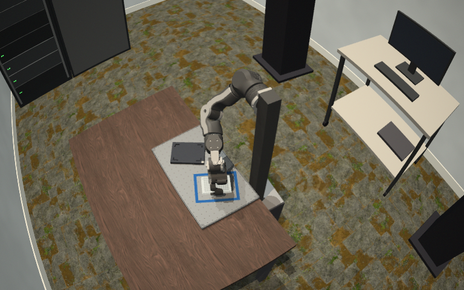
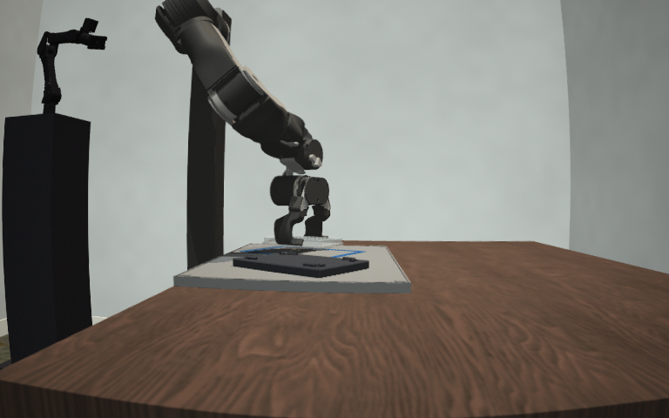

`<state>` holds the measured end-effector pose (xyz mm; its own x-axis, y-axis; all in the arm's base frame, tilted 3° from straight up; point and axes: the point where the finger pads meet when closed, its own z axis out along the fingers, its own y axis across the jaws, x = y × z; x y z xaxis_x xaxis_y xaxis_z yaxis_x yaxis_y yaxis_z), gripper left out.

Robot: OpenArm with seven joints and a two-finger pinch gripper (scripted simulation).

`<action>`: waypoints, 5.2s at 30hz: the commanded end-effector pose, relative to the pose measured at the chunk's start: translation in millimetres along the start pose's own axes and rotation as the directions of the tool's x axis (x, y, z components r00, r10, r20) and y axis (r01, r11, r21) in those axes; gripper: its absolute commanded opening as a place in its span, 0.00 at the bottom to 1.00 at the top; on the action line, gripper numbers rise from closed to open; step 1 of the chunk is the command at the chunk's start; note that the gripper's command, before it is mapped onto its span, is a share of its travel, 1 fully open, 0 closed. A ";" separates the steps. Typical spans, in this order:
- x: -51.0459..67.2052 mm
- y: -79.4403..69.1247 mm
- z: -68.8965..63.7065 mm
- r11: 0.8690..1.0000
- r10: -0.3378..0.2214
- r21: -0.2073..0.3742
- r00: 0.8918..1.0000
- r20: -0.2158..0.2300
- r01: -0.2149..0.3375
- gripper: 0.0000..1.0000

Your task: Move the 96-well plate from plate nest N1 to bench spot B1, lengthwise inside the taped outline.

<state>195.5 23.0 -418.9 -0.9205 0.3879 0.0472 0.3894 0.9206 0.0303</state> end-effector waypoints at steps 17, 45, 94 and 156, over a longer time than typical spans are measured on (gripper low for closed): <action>-1.4 0.8 -2.8 1.000 0.004 0.000 1.000 0.003 -0.004 0.00; -1.6 0.7 -2.8 1.000 0.004 -0.002 1.000 0.003 -0.004 0.00; -0.2 1.5 6.6 1.000 -0.001 -0.007 1.000 0.000 0.001 0.00; -0.2 0.1 10.4 1.000 0.002 -0.002 1.000 0.001 -0.002 0.77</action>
<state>195.0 22.9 -429.8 -0.9196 0.3902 0.0459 0.3917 0.9196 0.0298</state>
